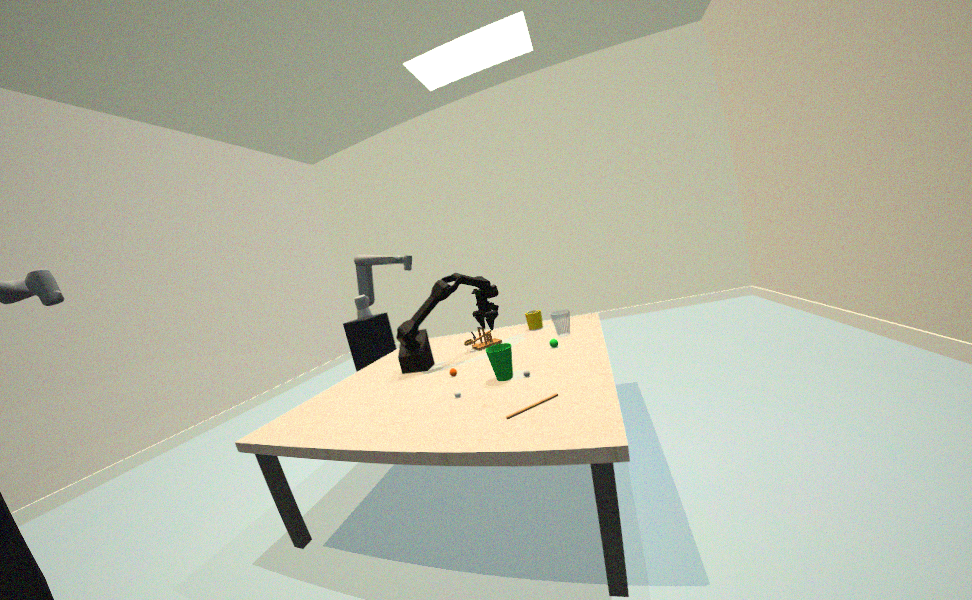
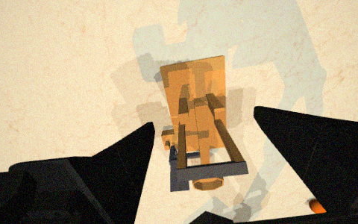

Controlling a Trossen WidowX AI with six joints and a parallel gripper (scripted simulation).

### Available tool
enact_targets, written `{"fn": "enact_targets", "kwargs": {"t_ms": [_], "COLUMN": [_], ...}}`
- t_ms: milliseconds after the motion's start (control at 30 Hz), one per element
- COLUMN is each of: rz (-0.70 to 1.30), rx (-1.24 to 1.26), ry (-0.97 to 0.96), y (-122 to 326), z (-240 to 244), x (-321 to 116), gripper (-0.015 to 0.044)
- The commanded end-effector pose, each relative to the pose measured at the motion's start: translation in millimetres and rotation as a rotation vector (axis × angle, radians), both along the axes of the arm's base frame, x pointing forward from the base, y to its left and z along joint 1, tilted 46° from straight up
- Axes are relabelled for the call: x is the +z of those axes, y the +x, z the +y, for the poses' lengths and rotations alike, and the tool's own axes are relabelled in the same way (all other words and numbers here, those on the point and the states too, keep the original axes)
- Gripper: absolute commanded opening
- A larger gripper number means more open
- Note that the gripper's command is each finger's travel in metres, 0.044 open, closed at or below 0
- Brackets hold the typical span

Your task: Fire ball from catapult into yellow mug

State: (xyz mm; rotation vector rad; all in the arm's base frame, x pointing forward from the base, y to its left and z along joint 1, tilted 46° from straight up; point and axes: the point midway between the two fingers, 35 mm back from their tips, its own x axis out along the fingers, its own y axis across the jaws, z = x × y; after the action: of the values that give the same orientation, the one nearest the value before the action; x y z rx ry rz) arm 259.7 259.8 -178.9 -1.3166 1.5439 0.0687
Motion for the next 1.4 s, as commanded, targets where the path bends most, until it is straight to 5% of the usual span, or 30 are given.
{"fn": "enact_targets", "kwargs": {"t_ms": [0, 1300, 1367], "rz": [-0.004, -0.005, -0.01], "rx": [0.009, 0.009, 0.004], "ry": [0.003, 0.001, 0.01], "y": [1, 11, 12], "z": [-1, -37, -34], "x": [-3, -40, -37], "gripper": [0.044, 0.044, 0.0387]}}
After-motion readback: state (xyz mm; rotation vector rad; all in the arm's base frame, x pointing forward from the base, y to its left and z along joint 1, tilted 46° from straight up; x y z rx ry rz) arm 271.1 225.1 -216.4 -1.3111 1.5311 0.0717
